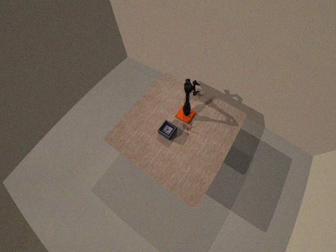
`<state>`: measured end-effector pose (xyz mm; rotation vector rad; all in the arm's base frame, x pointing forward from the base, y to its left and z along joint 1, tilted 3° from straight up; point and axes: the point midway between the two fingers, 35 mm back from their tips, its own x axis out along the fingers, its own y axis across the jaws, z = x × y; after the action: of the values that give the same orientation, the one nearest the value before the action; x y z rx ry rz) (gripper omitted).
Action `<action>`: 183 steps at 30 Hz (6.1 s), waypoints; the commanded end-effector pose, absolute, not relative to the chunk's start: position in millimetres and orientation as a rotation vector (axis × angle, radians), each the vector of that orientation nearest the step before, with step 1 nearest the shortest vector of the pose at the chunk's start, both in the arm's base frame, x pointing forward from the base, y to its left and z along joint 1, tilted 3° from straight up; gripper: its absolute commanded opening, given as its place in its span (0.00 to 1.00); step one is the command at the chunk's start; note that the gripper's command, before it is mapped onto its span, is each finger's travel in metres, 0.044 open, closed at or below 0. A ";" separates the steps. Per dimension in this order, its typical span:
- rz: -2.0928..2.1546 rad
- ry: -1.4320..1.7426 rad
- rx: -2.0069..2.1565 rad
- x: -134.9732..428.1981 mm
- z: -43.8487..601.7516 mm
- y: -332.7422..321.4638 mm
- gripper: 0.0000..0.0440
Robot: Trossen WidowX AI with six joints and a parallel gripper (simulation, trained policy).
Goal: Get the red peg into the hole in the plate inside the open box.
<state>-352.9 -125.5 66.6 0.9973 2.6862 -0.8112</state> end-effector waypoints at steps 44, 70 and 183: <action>-1.352 1.564 -0.069 31.2 167.8 -375.5 1.00; -0.921 1.029 0.198 237.6 213.9 -177.2 1.00; -0.564 1.163 0.868 237.2 151.4 82.4 0.00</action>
<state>231.1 87.9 151.0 0.8738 1.1714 -0.5468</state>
